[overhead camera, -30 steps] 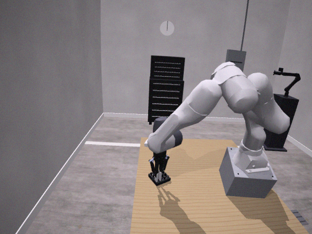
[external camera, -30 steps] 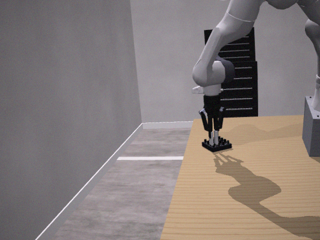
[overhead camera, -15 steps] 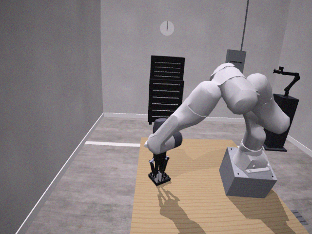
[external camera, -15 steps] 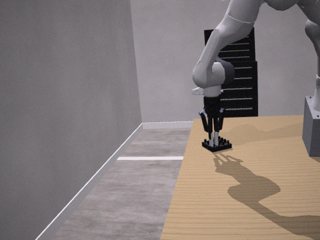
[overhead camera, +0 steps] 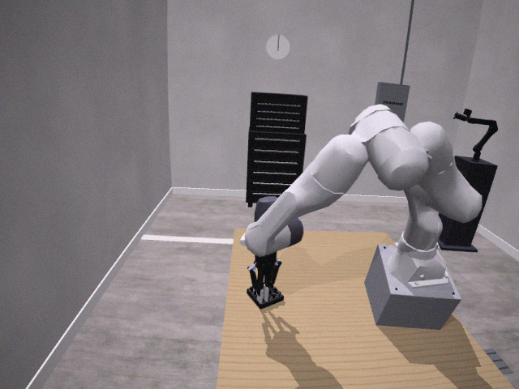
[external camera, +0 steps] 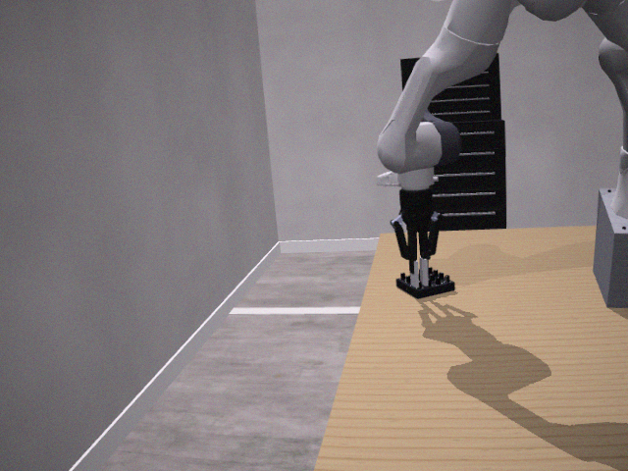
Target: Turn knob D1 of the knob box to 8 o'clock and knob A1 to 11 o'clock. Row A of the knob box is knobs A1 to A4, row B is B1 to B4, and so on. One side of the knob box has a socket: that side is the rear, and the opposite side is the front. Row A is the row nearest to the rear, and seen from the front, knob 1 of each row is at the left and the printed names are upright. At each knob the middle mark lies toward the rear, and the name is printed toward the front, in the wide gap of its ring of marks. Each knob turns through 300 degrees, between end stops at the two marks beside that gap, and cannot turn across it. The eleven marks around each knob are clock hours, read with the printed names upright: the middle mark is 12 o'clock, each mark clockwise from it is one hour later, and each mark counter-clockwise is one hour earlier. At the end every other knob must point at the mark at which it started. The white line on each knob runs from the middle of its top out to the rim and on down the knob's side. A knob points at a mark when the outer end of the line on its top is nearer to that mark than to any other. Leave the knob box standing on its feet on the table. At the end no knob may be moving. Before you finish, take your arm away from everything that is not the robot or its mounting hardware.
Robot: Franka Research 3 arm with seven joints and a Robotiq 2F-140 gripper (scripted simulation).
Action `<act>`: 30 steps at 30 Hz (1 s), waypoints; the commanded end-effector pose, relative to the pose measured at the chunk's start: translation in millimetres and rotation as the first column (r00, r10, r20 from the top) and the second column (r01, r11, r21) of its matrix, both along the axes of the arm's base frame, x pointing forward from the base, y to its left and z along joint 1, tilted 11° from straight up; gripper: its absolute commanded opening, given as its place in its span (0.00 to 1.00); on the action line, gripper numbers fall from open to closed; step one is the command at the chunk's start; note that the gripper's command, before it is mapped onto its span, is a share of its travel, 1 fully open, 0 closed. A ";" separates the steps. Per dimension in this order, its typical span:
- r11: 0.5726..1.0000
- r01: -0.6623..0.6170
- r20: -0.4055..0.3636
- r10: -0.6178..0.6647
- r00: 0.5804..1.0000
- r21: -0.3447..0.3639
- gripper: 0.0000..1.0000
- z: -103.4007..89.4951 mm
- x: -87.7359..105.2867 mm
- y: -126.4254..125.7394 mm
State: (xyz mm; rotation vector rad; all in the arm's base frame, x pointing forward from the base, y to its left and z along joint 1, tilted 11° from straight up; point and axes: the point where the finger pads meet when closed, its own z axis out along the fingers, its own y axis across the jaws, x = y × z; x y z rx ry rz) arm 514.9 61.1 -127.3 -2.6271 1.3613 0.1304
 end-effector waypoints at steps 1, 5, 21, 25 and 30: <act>1.000 -0.002 0.004 0.002 1.000 -0.002 0.12 -0.4 1.4 -1.0; 1.000 -0.002 0.004 0.002 1.000 -0.002 0.12 -0.4 1.4 -1.0; 1.000 -0.002 0.004 0.002 1.000 -0.002 0.05 -0.4 1.4 -1.0; 1.000 -0.002 0.004 0.002 1.000 -0.002 0.05 -0.4 1.4 -1.0; 1.000 -0.002 0.004 0.002 1.000 -0.002 0.05 -0.4 1.4 -1.0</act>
